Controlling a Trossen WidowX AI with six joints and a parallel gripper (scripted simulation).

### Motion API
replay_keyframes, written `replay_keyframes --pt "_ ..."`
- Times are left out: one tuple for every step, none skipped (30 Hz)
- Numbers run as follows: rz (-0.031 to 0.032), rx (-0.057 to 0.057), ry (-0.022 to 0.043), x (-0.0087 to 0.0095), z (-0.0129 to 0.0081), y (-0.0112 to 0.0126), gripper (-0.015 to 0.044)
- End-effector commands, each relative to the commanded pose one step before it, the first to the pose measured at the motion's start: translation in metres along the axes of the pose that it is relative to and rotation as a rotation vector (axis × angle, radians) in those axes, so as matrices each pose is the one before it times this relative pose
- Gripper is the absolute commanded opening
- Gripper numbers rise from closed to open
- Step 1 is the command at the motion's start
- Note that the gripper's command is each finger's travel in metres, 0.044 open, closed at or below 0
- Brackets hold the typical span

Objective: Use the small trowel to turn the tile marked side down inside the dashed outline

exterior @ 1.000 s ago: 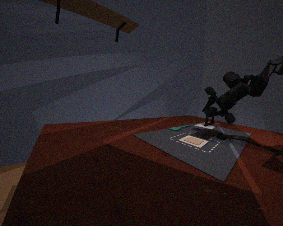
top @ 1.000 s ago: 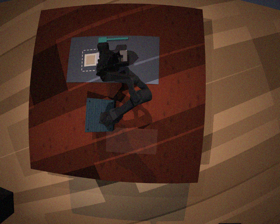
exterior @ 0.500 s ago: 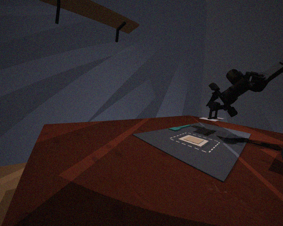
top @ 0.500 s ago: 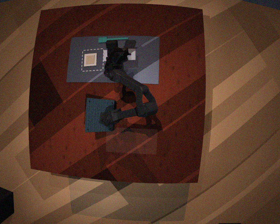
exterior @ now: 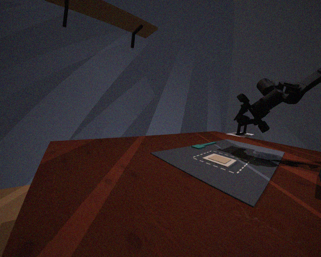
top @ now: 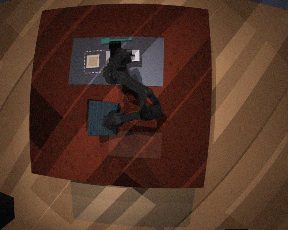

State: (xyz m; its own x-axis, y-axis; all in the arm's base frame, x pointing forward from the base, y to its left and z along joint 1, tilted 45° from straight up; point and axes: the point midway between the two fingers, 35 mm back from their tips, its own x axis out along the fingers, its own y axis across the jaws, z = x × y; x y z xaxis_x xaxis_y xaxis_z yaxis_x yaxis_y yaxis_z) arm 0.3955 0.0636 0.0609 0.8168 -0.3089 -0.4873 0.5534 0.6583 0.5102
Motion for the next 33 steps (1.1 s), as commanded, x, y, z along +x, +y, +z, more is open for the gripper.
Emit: replay_keyframes --pt "0.01048 -0.0028 0.00541 -0.00092 -0.00074 0.00308 0.0000" --pt "0.00000 0.0000 0.00000 0.00000 0.00000 0.00000 0.0000" --pt "0.00000 0.0000 0.00000 0.00000 0.00000 0.00000 0.0000" --pt "0.00000 0.0000 0.00000 0.00000 0.00000 0.00000 0.0000" --pt "0.00000 0.0000 0.00000 0.00000 0.00000 0.00000 0.0000" --pt "0.00000 0.0000 0.00000 0.00000 0.00000 0.00000 0.0000" --pt "0.00000 0.0000 0.00000 0.00000 0.00000 0.00000 0.0000" --pt "0.00000 0.0000 0.00000 0.00000 0.00000 0.00000 0.0000" --pt "0.00000 0.0000 0.00000 0.00000 0.00000 0.00000 0.0000" --pt "0.00000 0.0000 0.00000 0.00000 0.00000 0.00000 0.0000" --pt "0.00000 0.0000 0.00000 0.00000 0.00000 0.00000 0.0000" --pt "0.00000 0.0000 0.00000 0.00000 0.00000 0.00000 0.0000" --pt "0.00000 0.0000 0.00000 0.00000 0.00000 0.00000 0.0000" --pt "0.00000 0.0000 0.00000 0.00000 0.00000 0.00000 0.0000" --pt "0.00000 0.0000 0.00000 0.00000 0.00000 0.00000 0.0000" --pt "0.00000 0.0000 0.00000 0.00000 0.00000 0.00000 0.0000" --pt "0.00000 0.0000 0.00000 0.00000 0.00000 0.00000 0.0000" --pt "0.00000 0.0000 0.00000 0.00000 0.00000 0.00000 0.0000" --pt "0.00000 0.0000 0.00000 0.00000 0.00000 0.00000 0.0000" --pt "0.00000 0.0000 0.00000 0.00000 0.00000 0.00000 0.0000" --pt "-0.00079 0.0003 -0.00044 0.00006 0.00007 -0.00023 0.0000" --pt "-0.00236 0.0008 -0.00133 0.00019 0.00022 -0.00069 0.0000" --pt "-0.00354 0.0011 -0.00199 0.00029 0.00032 -0.00103 0.0000" --pt "-0.00236 0.0008 -0.00133 0.00019 0.00022 -0.00069 0.0000" --pt "-0.00079 0.0003 -0.00044 0.00006 0.00007 -0.00023 0.0000" --pt "-0.00061 -0.0001 -0.00003 0.00008 0.00007 -0.00016 0.0000" --pt "-0.00061 -0.0001 -0.00003 0.00008 0.00007 -0.00016 0.0000" --pt "0.00000 0.0000 0.00000 0.00000 0.00000 0.00000 0.0000" --pt "-0.00153 -0.0039 0.00213 0.00050 0.00034 0.00002 0.0000" --pt "-0.00454 -0.0116 0.00645 0.00148 0.00104 0.00005 0.0000" --pt "-0.00741 -0.0192 0.01093 0.00241 0.00180 0.00003 0.0000" --pt "-0.00879 -0.0231 0.01369 0.00284 0.00231 -0.00007 0.0000" --pt "-0.00847 -0.0228 0.01402 0.00270 0.00242 -0.00019 0.0000"
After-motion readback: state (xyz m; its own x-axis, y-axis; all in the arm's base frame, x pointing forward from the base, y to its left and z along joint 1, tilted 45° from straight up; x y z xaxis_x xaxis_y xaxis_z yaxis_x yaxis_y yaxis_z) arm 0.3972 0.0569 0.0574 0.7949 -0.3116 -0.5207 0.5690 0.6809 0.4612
